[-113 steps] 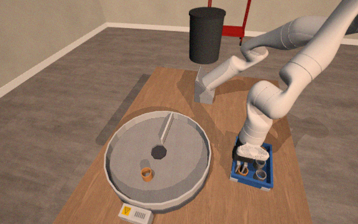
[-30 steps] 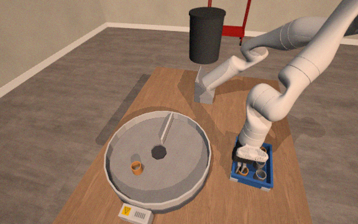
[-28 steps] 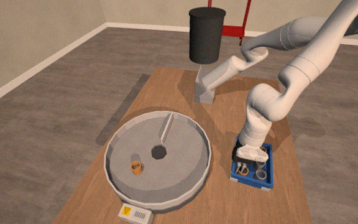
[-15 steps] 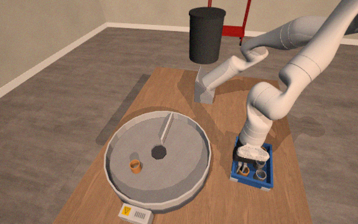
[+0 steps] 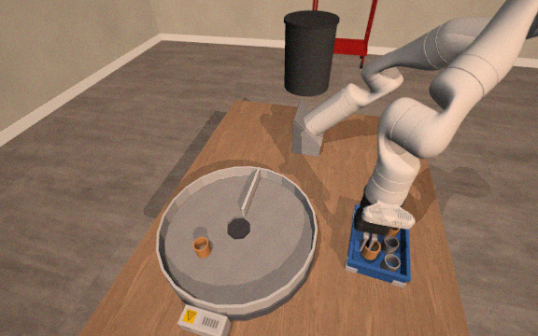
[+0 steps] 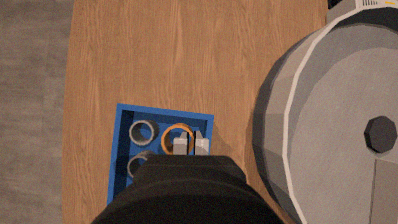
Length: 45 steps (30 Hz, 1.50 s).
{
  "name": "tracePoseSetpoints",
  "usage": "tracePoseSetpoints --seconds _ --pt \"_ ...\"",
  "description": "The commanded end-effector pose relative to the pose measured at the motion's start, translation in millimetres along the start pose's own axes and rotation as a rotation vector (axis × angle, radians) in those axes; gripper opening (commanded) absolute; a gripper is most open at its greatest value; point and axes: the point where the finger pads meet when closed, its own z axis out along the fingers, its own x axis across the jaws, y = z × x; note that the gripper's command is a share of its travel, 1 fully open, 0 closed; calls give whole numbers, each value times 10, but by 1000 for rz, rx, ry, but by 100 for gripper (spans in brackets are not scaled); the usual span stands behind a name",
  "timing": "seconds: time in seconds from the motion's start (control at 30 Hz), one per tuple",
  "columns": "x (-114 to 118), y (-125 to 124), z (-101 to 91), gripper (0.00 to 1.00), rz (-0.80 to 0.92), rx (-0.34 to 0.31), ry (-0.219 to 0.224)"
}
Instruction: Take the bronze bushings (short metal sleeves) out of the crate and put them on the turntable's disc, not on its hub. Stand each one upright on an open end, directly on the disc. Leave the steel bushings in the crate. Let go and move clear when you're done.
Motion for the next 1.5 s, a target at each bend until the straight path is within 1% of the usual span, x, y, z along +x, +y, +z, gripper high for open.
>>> tracePoseSetpoints --seconds 0.0,0.07,0.13,0.33,0.5,1.47 --pt "4 -35 -230 0 0 12 7" --pt "3 -34 -320 0 -1 12 7" --pt "3 -34 -320 0 -1 12 7" --pt "9 -28 -522 0 1 10 7" --pt "18 -14 -597 0 5 6 6" --pt "20 1 -613 0 8 4 5"
